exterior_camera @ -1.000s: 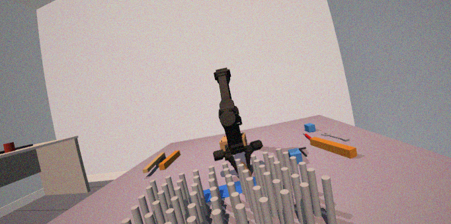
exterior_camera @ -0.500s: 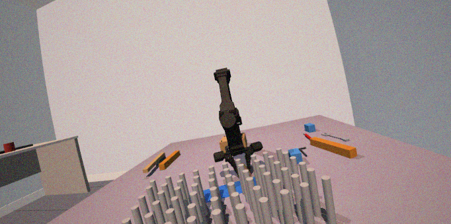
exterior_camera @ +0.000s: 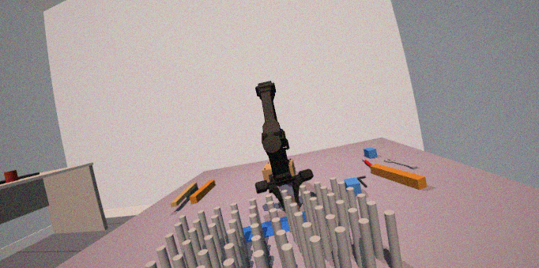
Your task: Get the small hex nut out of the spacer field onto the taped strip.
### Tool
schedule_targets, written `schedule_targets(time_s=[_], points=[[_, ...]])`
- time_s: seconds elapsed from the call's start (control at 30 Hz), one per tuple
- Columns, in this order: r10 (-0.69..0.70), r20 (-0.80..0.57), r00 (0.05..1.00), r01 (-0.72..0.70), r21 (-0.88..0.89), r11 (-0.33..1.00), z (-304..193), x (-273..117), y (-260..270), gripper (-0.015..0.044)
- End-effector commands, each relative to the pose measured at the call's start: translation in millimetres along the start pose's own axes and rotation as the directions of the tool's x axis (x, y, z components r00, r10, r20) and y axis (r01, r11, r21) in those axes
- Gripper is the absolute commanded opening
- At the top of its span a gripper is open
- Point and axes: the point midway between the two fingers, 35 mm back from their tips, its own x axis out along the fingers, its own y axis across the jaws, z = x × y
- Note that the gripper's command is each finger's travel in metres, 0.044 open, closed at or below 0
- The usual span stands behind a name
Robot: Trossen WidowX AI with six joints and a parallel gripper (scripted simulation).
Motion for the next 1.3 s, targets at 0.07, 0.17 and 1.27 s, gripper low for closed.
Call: schedule_targets(time_s=[0.07, 0.17, 1.27], points=[[0.001, -0.005, 1.000, -0.001, -0.002, 1.000, 2, -2, 0, 0.0000], [0.001, -0.005, 1.000, -0.001, -0.002, 1.000, 4, -3, 0, 0.0000], [0.000, -0.002, 1.000, 0.000, -0.004, 1.000, 21, -11, -1, 0.0000]])
